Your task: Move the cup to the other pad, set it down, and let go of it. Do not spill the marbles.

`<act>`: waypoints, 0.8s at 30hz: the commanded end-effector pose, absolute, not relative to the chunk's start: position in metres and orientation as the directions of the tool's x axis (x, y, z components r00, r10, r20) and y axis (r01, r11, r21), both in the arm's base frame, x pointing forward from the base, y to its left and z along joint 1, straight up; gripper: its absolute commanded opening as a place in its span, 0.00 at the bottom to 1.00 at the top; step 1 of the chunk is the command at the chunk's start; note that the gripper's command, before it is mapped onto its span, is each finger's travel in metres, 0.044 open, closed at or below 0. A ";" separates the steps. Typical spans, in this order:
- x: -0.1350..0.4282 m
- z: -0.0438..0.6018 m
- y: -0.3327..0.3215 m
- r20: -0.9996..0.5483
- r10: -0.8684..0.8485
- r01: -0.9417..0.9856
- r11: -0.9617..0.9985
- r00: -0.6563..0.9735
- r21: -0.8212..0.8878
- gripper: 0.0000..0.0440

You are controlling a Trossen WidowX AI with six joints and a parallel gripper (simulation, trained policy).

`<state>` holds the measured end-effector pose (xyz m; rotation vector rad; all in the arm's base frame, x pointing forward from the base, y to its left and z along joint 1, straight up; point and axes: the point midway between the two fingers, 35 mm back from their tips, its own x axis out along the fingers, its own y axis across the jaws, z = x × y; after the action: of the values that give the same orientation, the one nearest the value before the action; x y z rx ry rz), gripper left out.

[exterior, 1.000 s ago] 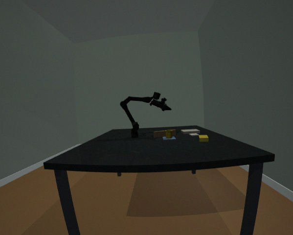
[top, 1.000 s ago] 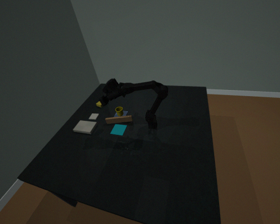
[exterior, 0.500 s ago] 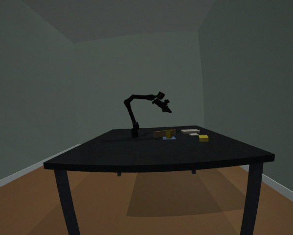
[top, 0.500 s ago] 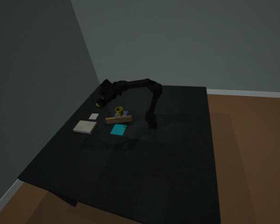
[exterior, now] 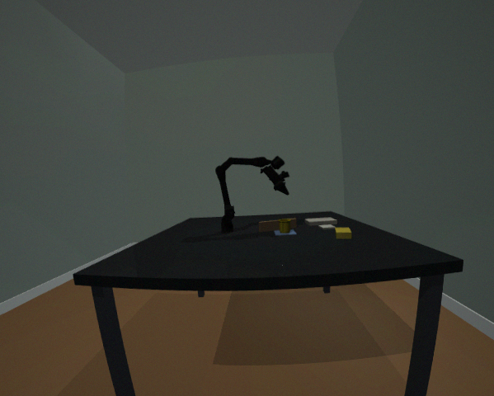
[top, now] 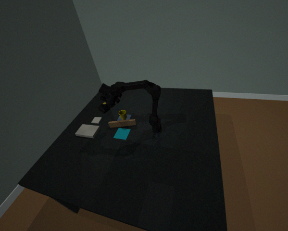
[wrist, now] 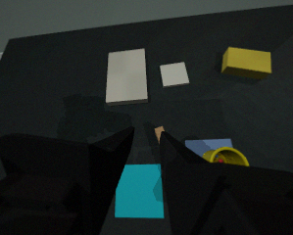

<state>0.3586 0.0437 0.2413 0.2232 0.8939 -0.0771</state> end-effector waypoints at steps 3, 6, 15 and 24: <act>0.358 0.233 0.040 -0.828 0.004 0.176 0.977 0.561 0.124 0.29; 0.357 0.229 0.037 -0.853 -0.006 0.179 0.978 0.521 0.103 0.30; 0.353 0.216 0.026 -0.916 -0.038 0.178 0.983 0.398 0.037 0.29; 0.347 0.200 0.010 -0.961 -0.070 0.154 0.988 0.269 -0.029 0.27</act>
<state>0.3476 0.0151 0.2043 0.0956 1.2571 -0.1450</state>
